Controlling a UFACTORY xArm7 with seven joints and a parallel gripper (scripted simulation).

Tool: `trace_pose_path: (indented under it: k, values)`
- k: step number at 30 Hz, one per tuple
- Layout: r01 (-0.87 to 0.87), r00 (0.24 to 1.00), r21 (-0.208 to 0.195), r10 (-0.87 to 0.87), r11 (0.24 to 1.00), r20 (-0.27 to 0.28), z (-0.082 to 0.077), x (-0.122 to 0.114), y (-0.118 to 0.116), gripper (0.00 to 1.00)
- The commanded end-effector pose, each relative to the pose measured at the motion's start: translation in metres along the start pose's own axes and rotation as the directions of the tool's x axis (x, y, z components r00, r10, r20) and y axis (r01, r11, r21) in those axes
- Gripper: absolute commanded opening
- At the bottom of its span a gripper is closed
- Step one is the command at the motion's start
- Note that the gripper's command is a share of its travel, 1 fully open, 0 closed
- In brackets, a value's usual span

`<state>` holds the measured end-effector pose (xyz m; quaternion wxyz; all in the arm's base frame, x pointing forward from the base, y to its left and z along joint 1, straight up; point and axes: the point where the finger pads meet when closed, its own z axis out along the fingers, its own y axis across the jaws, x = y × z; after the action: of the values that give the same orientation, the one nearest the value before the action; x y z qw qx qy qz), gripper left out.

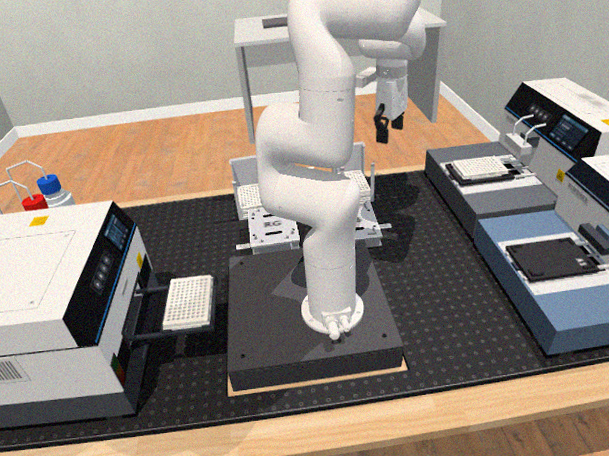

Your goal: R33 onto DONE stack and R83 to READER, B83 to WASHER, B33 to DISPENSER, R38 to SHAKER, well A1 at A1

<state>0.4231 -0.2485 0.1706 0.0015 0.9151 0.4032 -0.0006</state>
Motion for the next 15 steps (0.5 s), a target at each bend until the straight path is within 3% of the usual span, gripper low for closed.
trace_pose_path:
  k: [1, 8, 12, 15]
  values:
    - [0.017, 1.000, -0.003, -0.017, 1.000, -0.006, -0.002, -0.009, 0.005, 1.00]
    - [0.017, 1.000, -0.003, -0.017, 1.000, -0.005, -0.002, -0.029, 0.013, 1.00]
    - [0.176, 0.984, -0.004, -0.176, 0.984, -0.005, -0.002, -0.042, 0.017, 1.00]
    - [0.191, 0.982, -0.004, -0.191, 0.982, -0.005, -0.002, -0.049, 0.019, 1.00]
